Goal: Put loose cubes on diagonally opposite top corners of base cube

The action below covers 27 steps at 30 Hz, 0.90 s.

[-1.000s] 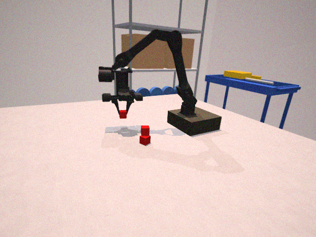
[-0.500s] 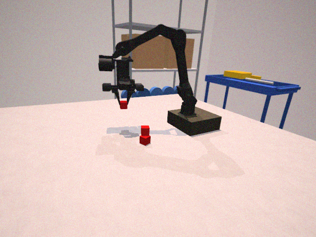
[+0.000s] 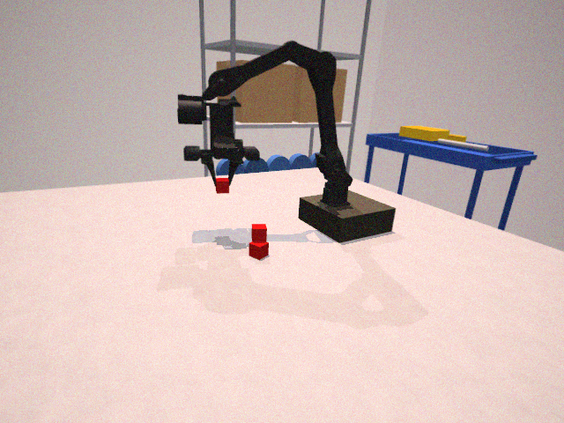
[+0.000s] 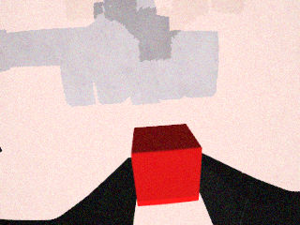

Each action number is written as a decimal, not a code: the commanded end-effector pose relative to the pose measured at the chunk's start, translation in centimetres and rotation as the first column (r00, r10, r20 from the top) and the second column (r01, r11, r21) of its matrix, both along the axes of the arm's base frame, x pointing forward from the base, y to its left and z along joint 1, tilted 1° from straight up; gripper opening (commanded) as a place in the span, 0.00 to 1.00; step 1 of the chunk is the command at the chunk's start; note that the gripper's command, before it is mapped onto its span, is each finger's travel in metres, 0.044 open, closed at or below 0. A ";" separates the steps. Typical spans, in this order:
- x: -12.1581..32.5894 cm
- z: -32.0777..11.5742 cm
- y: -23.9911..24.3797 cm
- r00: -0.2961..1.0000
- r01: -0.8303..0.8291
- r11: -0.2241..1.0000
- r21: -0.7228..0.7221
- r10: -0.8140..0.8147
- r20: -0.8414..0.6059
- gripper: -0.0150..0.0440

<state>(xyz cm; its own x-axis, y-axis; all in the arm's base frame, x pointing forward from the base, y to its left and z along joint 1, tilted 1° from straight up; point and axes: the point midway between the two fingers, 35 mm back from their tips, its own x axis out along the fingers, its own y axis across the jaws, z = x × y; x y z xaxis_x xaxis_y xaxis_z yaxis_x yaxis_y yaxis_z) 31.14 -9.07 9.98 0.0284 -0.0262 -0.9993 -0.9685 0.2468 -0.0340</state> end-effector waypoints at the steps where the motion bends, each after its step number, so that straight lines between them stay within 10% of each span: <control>1: 0.1 -0.1 0.7 1.000 0.010 1.000 -0.009 -0.010 0.003 0.43; 27: 0.8 -0.6 8.9 0.999 0.053 0.999 0.001 -0.053 0.009 0.43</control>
<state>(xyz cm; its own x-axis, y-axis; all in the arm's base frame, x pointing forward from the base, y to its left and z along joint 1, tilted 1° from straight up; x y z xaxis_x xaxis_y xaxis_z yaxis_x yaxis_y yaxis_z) 31.92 -1.02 9.36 0.0316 -0.0262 -0.9992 -0.9554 0.2928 -0.0379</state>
